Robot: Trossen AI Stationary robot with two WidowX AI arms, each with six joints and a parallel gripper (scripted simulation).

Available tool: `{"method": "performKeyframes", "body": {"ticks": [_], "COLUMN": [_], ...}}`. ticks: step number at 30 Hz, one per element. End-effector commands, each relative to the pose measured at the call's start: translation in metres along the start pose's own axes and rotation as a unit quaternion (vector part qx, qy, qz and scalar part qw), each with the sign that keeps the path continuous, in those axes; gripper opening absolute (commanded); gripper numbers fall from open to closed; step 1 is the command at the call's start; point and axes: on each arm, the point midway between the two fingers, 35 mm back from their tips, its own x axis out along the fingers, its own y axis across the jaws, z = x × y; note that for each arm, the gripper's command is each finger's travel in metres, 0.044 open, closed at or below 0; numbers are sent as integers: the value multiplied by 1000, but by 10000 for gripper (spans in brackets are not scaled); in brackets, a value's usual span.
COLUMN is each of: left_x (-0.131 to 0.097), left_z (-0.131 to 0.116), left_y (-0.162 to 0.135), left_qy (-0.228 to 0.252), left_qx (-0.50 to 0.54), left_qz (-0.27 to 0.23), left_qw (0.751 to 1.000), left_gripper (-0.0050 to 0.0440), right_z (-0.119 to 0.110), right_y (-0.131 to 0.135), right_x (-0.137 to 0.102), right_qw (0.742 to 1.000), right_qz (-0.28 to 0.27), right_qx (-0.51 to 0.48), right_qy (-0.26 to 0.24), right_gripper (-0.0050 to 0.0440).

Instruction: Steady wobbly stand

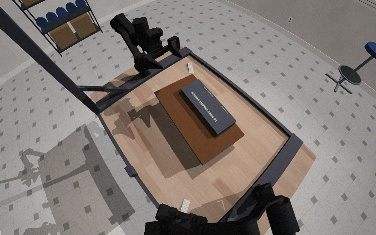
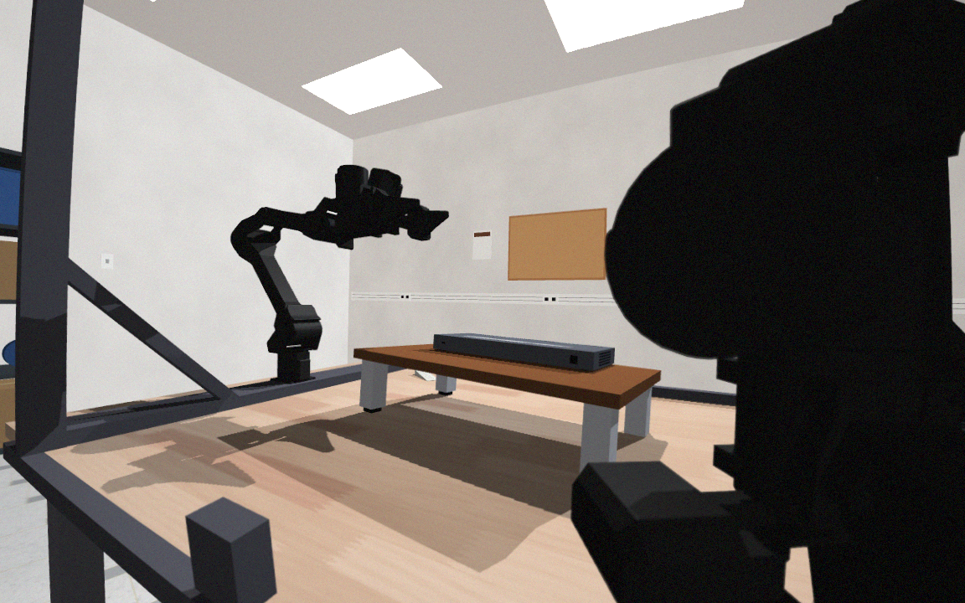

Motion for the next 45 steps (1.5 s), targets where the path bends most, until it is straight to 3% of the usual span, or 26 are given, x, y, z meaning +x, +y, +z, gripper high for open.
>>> {"method": "performKeyframes", "body": {"ticks": [1,9,11,14,15,30,37,45], "left_x": [-3,-3,-3,-3,-3,-3,-3,-3], "left_z": [17,17,17,17,17,17,17,17], "left_y": [1,1,1,1,1,1,1,1], "left_qy": [-22,-22,-22,-22,-22,-22,-22,-22], "left_qx": [1,1,1,1,1,1,1,1], "left_qz": [1,1,1,1,1,1,1,1], "left_qw": [1000,1000,1000,1000,1000,1000,1000,1000], "left_gripper": [400,400,400,400,400,400,400,400], "right_z": [0,0,4,4,4,2,4,4], "right_y": [-1,-2,-8,-9,-9,-5,-8,-8], "right_x": [6,18,5,4,3,9,-11,-25], "right_qw": [1000,1000,1000,1000,1000,1000,1000,1000], "right_qz": [-2,-4,-18,-19,-21,-11,-22,-23], "right_qx": [4,4,4,4,4,4,4,4], "right_qy": [-3,-4,-12,-13,-14,-8,-14,-14], "right_gripper": [200,200,200,200,0,-2,-5,-50]}}
